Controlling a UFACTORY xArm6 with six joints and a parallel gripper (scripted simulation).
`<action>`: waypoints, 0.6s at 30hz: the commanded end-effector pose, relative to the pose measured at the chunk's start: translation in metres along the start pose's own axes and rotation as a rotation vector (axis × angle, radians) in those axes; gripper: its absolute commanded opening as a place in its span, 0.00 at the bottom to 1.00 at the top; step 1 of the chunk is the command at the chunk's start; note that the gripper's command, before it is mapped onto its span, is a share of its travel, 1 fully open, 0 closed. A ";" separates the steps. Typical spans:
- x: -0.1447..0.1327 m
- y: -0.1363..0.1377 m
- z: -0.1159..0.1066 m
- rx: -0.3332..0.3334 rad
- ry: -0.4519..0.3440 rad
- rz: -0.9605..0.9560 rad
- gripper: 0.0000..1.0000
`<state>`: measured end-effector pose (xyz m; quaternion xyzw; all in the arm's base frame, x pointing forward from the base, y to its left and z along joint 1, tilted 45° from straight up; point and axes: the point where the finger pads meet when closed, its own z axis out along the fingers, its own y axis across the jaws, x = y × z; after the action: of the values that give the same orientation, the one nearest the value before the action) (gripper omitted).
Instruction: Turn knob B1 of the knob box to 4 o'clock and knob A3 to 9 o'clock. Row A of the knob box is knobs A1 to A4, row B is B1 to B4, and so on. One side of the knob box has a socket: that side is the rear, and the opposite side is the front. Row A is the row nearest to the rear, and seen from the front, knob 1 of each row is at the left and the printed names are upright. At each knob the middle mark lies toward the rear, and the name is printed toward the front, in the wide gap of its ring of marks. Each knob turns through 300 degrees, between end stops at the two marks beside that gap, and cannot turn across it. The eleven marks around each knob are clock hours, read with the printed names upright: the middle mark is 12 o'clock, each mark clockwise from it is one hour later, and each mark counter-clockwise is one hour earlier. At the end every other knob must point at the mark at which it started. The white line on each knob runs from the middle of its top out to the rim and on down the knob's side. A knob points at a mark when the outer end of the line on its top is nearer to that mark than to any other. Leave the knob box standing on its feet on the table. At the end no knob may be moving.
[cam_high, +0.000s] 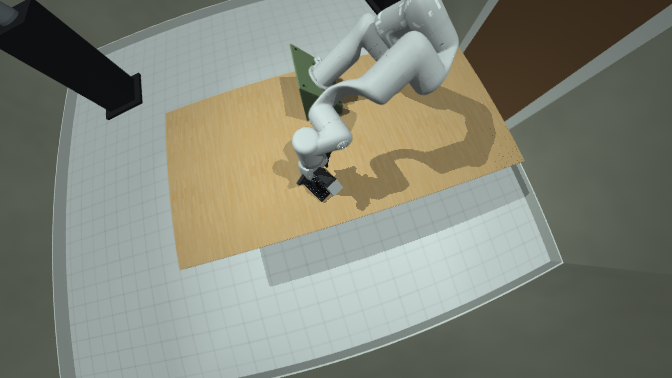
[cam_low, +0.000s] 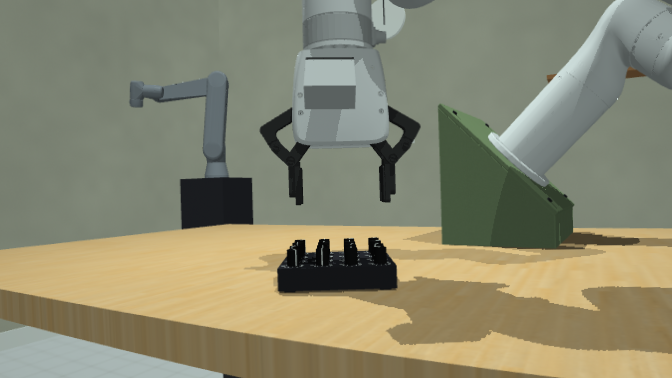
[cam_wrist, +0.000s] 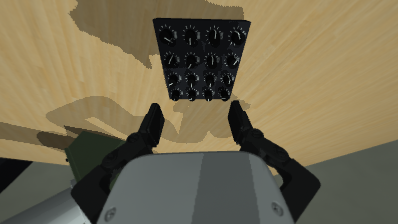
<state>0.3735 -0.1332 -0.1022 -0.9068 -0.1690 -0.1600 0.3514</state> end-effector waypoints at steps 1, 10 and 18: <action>-0.005 0.001 -0.001 -0.003 0.001 -0.001 1.00; -0.022 0.000 -0.001 -0.003 0.001 -0.001 1.00; -0.036 0.000 -0.001 -0.003 0.001 -0.001 1.00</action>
<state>0.3446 -0.1383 -0.1145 -0.9068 -0.1689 -0.1599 0.3515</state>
